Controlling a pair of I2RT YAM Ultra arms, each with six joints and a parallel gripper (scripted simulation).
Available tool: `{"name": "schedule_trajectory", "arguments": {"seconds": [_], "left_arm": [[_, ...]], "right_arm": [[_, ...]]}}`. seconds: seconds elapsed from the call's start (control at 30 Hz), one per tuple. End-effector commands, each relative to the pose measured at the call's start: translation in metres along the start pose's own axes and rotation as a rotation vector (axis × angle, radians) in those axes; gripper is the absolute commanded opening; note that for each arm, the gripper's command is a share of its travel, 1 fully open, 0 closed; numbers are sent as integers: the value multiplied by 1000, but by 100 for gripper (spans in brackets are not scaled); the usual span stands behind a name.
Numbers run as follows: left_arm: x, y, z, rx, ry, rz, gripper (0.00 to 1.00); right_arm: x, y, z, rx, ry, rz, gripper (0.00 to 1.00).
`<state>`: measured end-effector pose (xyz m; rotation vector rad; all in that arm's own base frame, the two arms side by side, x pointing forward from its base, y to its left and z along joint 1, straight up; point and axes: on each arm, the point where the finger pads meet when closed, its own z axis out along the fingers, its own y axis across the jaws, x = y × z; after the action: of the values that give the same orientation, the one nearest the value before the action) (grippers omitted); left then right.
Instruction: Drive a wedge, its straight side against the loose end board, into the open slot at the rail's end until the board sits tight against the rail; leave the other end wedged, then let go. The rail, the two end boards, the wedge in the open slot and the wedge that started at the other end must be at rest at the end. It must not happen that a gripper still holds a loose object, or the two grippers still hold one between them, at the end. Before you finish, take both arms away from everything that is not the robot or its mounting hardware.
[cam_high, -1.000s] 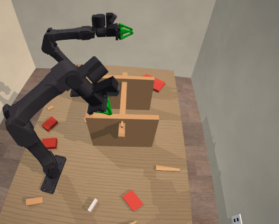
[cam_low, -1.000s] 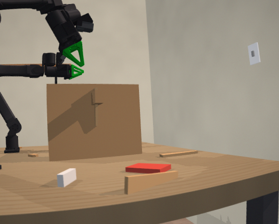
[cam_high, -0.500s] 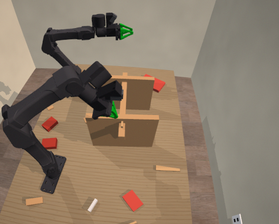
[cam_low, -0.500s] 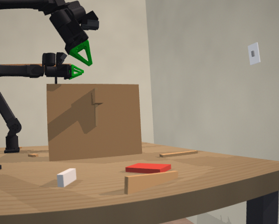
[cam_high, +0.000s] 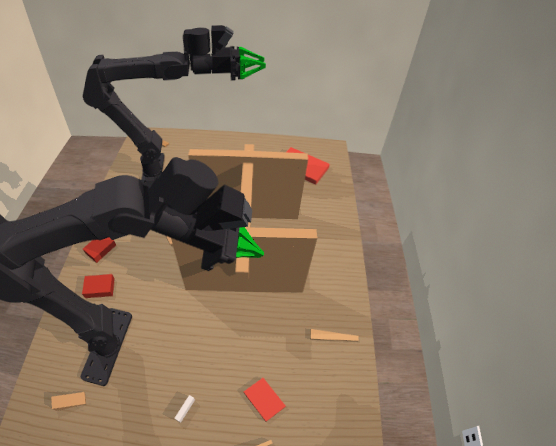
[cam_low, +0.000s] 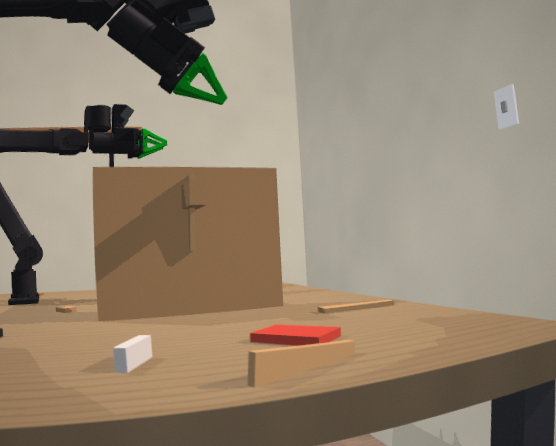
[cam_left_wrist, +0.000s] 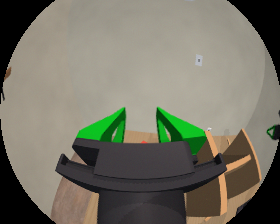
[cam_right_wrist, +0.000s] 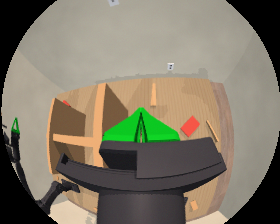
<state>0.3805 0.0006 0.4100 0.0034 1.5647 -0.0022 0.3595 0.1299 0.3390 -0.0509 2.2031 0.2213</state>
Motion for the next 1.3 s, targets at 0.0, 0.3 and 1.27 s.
{"name": "schedule_trajectory", "arguments": {"seconds": [0.0,0.3,1.27], "left_arm": [[-16,-1,2,-3,-36,-1,42],[-12,-3,-8,1,-42,-2,42],[-4,4,1,-17,-12,-5,42]], "right_arm": [[-45,-7,-12,-67,-238,-20,0],[-70,-50,-25,-13,-443,-50,0],[-87,-116,-57,148,-686,-92,0]]}}
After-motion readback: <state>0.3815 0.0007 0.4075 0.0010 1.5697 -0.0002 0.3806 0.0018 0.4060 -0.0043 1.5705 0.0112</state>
